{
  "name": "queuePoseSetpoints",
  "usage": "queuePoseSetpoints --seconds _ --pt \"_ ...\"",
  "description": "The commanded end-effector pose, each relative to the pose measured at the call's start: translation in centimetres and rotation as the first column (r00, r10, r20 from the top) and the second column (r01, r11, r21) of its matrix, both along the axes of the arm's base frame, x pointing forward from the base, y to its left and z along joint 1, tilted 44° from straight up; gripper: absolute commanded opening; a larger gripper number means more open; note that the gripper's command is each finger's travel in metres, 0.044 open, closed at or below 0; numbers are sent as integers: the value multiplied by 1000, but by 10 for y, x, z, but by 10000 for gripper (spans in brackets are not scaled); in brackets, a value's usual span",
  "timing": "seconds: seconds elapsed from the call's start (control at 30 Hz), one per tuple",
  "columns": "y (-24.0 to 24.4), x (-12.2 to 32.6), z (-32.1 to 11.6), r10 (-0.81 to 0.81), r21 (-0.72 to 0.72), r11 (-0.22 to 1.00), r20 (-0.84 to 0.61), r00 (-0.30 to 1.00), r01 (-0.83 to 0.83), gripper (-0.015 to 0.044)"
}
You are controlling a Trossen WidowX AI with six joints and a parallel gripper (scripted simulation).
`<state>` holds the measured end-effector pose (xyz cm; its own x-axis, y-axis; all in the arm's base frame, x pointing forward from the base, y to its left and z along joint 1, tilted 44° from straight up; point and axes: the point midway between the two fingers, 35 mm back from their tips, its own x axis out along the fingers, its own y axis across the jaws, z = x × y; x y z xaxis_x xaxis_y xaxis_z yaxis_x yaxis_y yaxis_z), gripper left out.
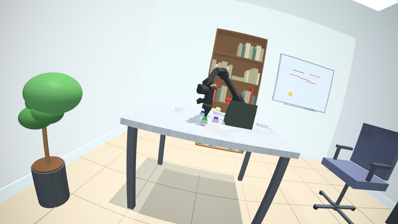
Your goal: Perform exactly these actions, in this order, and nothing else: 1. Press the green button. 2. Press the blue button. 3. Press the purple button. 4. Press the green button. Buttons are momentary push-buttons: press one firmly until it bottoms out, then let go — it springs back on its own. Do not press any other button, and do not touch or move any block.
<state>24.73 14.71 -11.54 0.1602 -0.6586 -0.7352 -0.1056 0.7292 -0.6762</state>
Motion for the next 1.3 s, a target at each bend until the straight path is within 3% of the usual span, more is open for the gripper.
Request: queuePoseSetpoints --seconds 0.0,0.77,1.1,1.27 --pt "-5 2 -5 6 -4 1000 2 1000 -6 20" --pt "-9 2 -9 6 -4 1000 2 1000 -6 20" --pt "15 -3 17 6 -3 1000 1 1000 -6 20" --pt "53 -13 58 6 -1 1000 0 1000 -6 20"
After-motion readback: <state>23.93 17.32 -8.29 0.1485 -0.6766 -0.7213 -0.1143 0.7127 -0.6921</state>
